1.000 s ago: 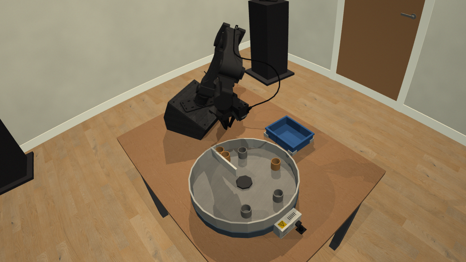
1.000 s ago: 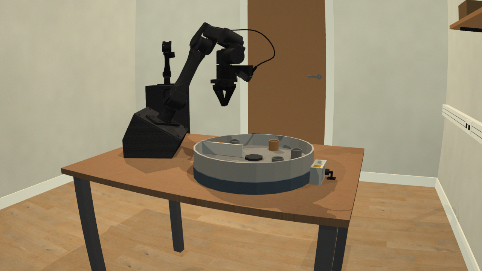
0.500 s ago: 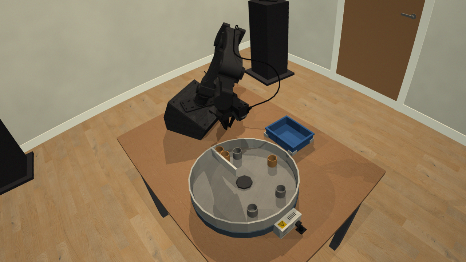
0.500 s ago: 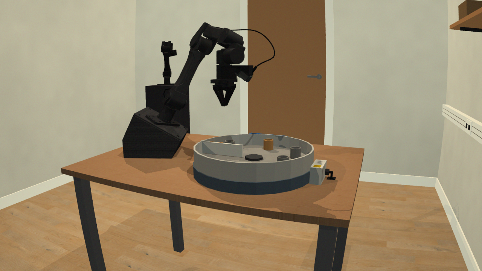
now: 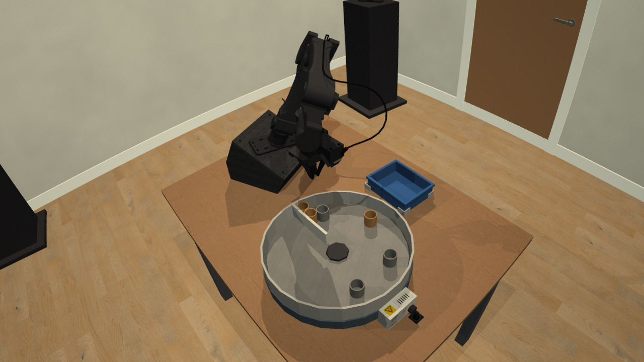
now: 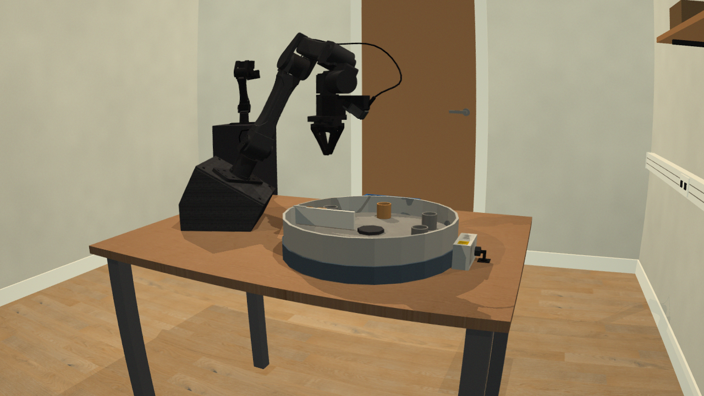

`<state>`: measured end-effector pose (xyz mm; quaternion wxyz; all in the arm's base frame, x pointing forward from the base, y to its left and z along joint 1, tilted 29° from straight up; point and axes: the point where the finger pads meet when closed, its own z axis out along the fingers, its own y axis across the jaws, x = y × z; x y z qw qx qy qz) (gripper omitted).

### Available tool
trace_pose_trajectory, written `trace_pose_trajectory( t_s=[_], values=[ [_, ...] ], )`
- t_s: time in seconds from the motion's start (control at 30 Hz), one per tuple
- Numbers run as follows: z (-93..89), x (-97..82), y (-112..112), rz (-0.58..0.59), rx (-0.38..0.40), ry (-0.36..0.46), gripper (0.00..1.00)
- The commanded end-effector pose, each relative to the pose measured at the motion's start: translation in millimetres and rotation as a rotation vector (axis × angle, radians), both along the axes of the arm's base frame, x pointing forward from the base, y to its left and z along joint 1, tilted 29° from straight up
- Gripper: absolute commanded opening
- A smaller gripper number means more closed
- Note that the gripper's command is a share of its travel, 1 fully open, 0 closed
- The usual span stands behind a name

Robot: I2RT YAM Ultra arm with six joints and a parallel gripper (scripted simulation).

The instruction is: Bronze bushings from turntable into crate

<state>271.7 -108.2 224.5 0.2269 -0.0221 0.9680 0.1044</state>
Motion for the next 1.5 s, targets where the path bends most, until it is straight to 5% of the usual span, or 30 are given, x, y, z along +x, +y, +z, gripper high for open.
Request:
trace_pose_trajectory(
  t_s=[0.0, 1.47],
  values=[
    [12.3, -2.4, -1.3, -0.013, -0.026, -0.024, 0.18],
    [12.3, -2.4, -1.3, -0.013, -0.026, -0.024, 0.18]
  ],
)
